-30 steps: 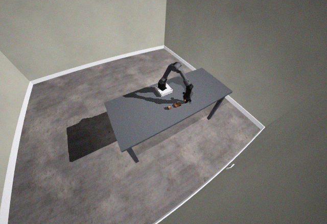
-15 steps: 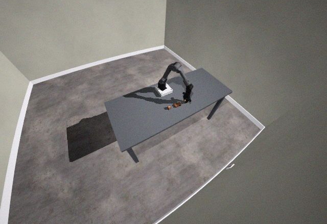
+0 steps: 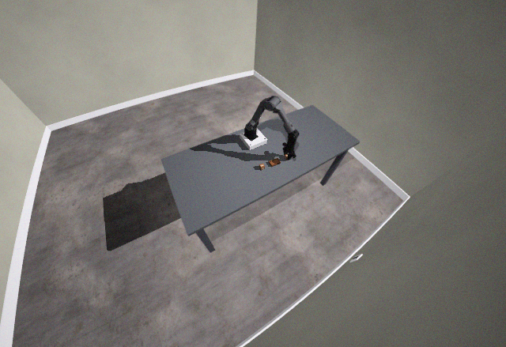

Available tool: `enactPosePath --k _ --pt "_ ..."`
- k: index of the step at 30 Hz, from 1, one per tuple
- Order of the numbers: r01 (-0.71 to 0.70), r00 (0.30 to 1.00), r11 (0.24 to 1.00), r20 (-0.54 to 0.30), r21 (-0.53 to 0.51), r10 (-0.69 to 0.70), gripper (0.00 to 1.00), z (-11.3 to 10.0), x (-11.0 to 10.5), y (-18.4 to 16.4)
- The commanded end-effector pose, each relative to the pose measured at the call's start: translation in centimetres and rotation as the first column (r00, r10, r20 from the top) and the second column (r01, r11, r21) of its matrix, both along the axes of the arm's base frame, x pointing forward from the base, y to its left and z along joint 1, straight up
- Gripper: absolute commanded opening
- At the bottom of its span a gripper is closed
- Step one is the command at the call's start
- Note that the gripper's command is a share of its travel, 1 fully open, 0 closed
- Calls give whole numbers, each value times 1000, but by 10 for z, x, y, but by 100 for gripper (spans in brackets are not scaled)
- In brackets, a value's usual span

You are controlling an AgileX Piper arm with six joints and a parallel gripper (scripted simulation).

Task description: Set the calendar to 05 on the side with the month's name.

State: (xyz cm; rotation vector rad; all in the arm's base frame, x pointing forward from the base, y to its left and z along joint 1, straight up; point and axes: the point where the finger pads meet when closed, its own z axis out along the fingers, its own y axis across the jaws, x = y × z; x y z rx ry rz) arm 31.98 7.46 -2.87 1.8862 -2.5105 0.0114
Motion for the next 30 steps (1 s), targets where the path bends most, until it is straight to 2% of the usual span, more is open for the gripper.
enactPosePath --k 1,2,17,23,25,30 --pt "-1 1000 1000 -2 -1 1 57 -1 -1 -1" --pt "-1 1000 1000 -2 -1 1 63 -1 -1 -1" --pt "-1 1000 1000 3 0 1 63 4 1 0" --pt "-1 1000 1000 4 0 1 63 26 1 0" --pt "-1 1000 1000 4 0 1 63 26 1 0" --pt "-1 1000 1000 4 1 1 63 53 1 0"
